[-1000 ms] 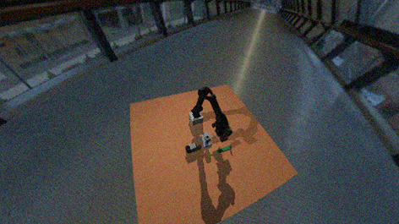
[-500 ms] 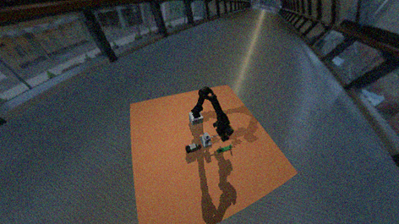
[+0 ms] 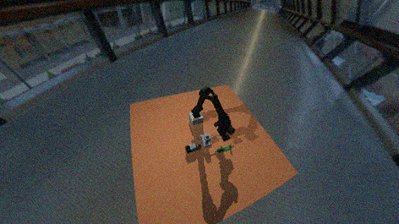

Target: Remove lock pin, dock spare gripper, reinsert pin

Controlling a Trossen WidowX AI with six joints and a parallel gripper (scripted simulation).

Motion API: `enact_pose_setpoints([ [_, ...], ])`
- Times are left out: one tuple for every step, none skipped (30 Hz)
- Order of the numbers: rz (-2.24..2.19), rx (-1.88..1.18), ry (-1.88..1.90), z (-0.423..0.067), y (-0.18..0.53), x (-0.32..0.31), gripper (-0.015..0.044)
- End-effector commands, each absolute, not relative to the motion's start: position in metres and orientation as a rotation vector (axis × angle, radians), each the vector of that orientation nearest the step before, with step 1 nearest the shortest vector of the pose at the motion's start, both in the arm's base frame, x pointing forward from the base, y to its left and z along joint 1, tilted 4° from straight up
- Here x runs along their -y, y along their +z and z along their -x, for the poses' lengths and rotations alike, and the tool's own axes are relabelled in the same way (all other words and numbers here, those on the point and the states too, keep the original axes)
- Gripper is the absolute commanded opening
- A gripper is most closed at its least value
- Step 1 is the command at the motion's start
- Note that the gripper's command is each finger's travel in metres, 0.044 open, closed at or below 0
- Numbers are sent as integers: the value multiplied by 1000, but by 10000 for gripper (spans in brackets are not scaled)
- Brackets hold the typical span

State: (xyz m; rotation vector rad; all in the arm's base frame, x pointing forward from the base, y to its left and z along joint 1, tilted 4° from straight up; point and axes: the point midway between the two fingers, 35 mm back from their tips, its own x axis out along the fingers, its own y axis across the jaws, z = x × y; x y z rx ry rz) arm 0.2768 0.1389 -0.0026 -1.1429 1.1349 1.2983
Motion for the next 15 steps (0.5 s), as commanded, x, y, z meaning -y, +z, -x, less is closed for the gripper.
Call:
enact_pose_setpoints([
  [1144, -1138, 1295, -277, -3, -142, 0],
  [1144, -1138, 1295, -277, -3, -143, 0],
  [1144, -1139, 1295, -277, -3, -144, 0],
  [1145, -1139, 1295, -277, -3, -145, 0],
  [1145, -1139, 1295, -277, -3, -146, 0],
  [1145, -1139, 1295, -277, -2, -147, 0],
  [1145, -1139, 1294, -277, -2, -147, 0],
  [1145, -1139, 1294, -277, -2, -148, 0],
  [1145, -1139, 1294, -277, -2, -149, 0],
  [1145, -1139, 1294, -277, -2, -150, 0],
  [1146, -1139, 1294, -277, -1, -151, 0],
  [1146, -1139, 1294, -277, -1, -151, 0],
  [1146, -1140, 1294, -277, -1, -152, 0],
  [1146, -1140, 1294, -277, -1, -153, 0],
  [1145, -1140, 1295, -277, 0, -154, 0],
])
